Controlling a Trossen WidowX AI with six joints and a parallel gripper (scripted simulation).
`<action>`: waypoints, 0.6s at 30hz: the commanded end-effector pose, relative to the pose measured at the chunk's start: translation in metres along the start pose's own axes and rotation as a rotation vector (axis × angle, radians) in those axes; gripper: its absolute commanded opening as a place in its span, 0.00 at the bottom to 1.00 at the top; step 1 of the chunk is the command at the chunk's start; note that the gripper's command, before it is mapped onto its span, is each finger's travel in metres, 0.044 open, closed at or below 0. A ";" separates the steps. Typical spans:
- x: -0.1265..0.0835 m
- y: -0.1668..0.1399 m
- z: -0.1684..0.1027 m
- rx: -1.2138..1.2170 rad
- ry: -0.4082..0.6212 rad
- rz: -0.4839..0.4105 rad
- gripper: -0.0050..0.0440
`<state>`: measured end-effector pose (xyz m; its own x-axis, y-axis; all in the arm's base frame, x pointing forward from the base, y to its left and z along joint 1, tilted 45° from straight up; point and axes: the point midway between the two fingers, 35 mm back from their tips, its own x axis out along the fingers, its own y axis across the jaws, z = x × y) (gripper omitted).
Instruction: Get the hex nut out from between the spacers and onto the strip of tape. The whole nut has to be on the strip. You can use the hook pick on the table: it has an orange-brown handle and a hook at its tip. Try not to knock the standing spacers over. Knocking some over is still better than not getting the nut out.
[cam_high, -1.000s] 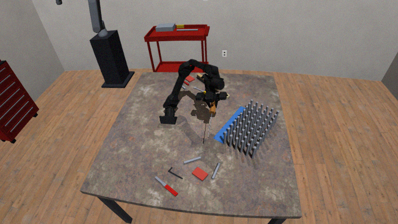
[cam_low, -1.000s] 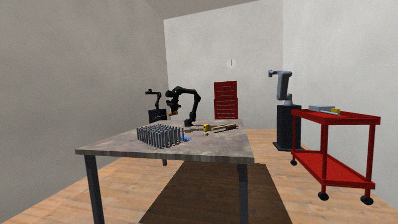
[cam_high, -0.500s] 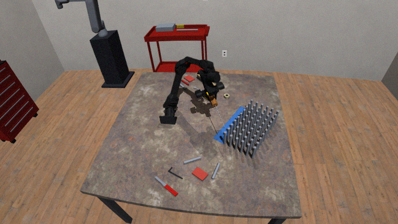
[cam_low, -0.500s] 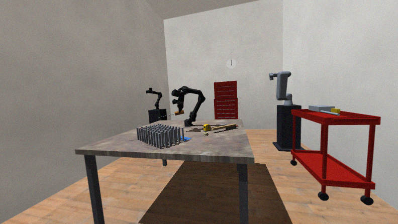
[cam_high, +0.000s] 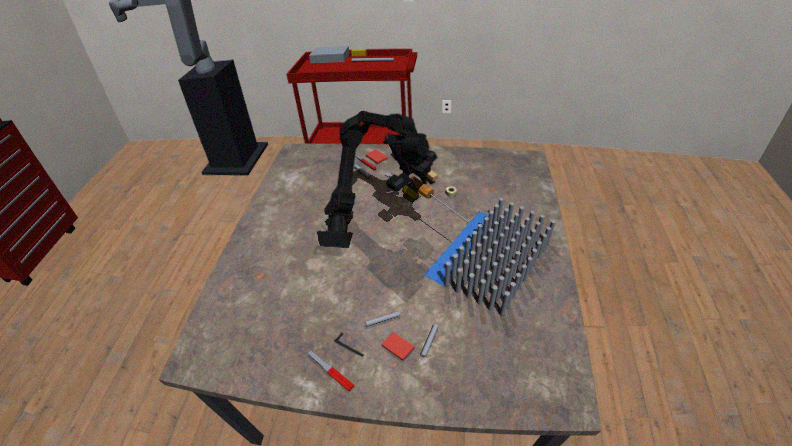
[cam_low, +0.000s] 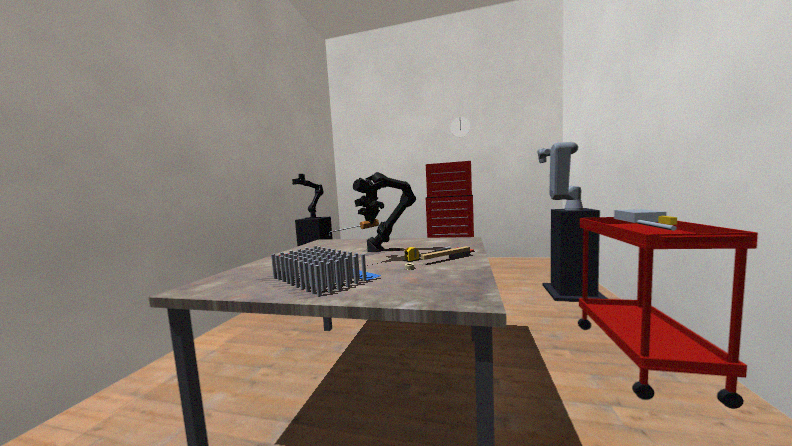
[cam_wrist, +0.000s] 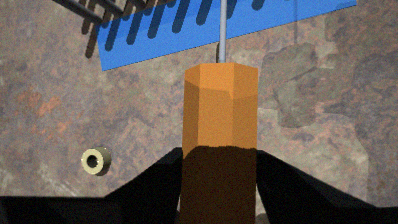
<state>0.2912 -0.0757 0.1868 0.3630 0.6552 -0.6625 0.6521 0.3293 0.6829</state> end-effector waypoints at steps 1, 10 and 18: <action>-0.005 0.011 -0.017 -0.147 -0.018 0.055 0.00; -0.006 0.013 -0.024 -0.202 -0.023 0.076 0.00; 0.017 0.008 -0.025 -0.202 -0.024 0.055 0.00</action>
<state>0.2841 -0.0504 0.1937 0.4006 0.6727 -0.6221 0.4895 0.4168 0.7660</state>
